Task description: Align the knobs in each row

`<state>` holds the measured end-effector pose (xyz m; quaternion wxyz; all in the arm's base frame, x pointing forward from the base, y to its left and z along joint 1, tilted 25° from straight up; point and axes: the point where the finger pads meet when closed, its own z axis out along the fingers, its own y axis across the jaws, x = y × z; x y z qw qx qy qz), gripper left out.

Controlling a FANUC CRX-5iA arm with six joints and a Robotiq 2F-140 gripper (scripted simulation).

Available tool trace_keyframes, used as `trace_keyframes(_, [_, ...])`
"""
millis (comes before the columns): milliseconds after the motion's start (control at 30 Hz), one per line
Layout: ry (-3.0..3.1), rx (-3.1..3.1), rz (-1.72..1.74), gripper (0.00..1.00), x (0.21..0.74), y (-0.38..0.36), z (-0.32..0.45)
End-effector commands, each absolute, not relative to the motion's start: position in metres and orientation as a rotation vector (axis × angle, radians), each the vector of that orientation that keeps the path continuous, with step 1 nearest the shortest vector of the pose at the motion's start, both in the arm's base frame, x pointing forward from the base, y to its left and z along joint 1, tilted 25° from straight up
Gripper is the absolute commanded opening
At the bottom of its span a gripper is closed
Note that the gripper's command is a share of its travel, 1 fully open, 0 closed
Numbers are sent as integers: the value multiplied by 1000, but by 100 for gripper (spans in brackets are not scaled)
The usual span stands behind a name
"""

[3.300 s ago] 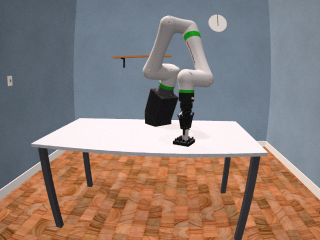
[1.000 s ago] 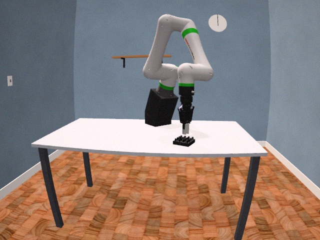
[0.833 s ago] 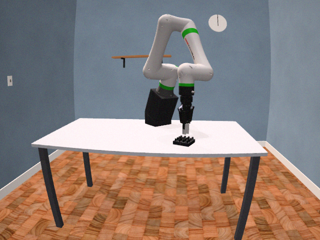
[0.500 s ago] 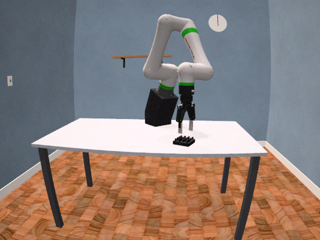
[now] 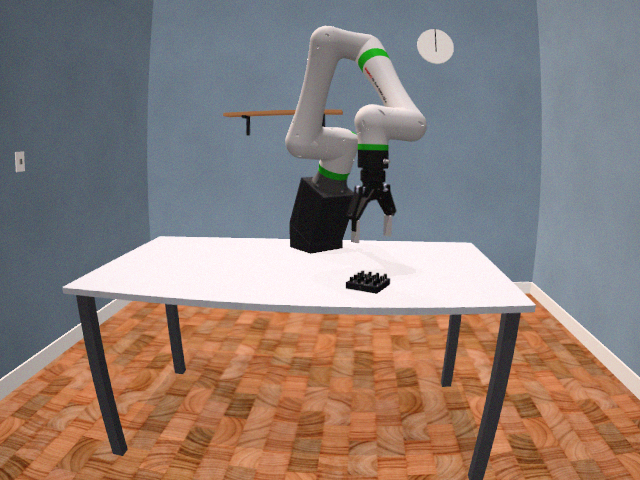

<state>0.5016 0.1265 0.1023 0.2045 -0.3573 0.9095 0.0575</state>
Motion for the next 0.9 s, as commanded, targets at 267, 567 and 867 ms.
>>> trace_keyframes(267, [2536, -996, 160, 100, 491, 118, 132])
trace_keyframes(567, [2536, -996, 160, 100, 491, 118, 132])
trace_keyframes(867, [2536, -996, 160, 100, 491, 118, 132])
